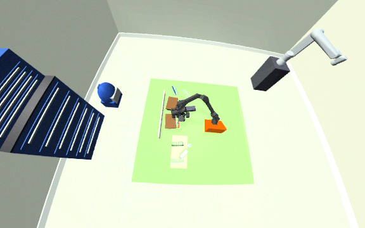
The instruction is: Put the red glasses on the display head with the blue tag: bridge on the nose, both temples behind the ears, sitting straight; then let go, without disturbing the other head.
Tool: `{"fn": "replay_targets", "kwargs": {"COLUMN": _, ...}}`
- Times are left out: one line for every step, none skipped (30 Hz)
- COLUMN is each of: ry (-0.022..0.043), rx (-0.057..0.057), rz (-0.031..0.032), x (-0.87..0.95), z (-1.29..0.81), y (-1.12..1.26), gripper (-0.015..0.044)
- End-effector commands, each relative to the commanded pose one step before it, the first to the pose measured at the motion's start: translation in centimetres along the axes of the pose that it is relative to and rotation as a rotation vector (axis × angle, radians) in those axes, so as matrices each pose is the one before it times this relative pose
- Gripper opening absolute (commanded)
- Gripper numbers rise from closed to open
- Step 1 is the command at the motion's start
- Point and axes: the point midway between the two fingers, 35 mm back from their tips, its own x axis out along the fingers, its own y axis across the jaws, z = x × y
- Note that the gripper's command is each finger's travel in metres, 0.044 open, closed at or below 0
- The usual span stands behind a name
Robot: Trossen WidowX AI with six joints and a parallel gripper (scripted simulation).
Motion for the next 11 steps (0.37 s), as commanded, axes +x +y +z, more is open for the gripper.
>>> {"fn": "replay_targets", "kwargs": {"ry": -0.0035, "rx": -0.0018, "rz": 0.00376, "x": -0.359, "z": 0.258, "y": 2.018, "gripper": 0.0107}}
{"fn": "replay_targets", "kwargs": {"ry": 0.0, "rx": -0.0001, "rz": 0.00007, "x": -0.015, "z": 0.002, "y": 0.118, "gripper": 0.0107}}
{"fn": "replay_targets", "kwargs": {"ry": 0.0, "rx": 0.0, "rz": 0.0, "x": 0.0, "z": 0.0, "y": 0.0, "gripper": 0.0107}}
{"fn": "replay_targets", "kwargs": {"ry": 0.0, "rx": 0.0, "rz": 0.0, "x": 0.0, "z": 0.0, "y": 0.0, "gripper": 0.0107}}
{"fn": "replay_targets", "kwargs": {"ry": 0.0, "rx": 0.0, "rz": 0.0, "x": 0.0, "z": 0.0, "y": 0.0, "gripper": 0.0107}}
{"fn": "replay_targets", "kwargs": {"ry": -0.00007, "rx": -0.0001, "rz": 0.00009, "x": -0.084, "z": 0.004, "y": 0.157, "gripper": 0.0107}}
{"fn": "replay_targets", "kwargs": {"ry": -0.00013, "rx": -0.0002, "rz": 0.0002, "x": -0.178, "z": 0.008, "y": 0.341, "gripper": 0.0107}}
{"fn": "replay_targets", "kwargs": {"ry": -0.00012, "rx": -0.0002, "rz": 0.00023, "x": -0.198, "z": 0.009, "y": 0.393, "gripper": 0.0107}}
{"fn": "replay_targets", "kwargs": {"ry": -0.0001, "rx": -0.0003, "rz": 0.0003, "x": -0.234, "z": 0.009, "y": 0.487, "gripper": 0.0107}}
{"fn": "replay_targets", "kwargs": {"ry": -0.00005, "rx": -0.0002, "rz": 0.00029, "x": -0.207, "z": 0.007, "y": 0.451, "gripper": 0.0107}}
{"fn": "replay_targets", "kwargs": {"ry": -0.00001, "rx": -0.0001, "rz": 0.00011, "x": -0.074, "z": 0.002, "y": 0.166, "gripper": 0.0107}}
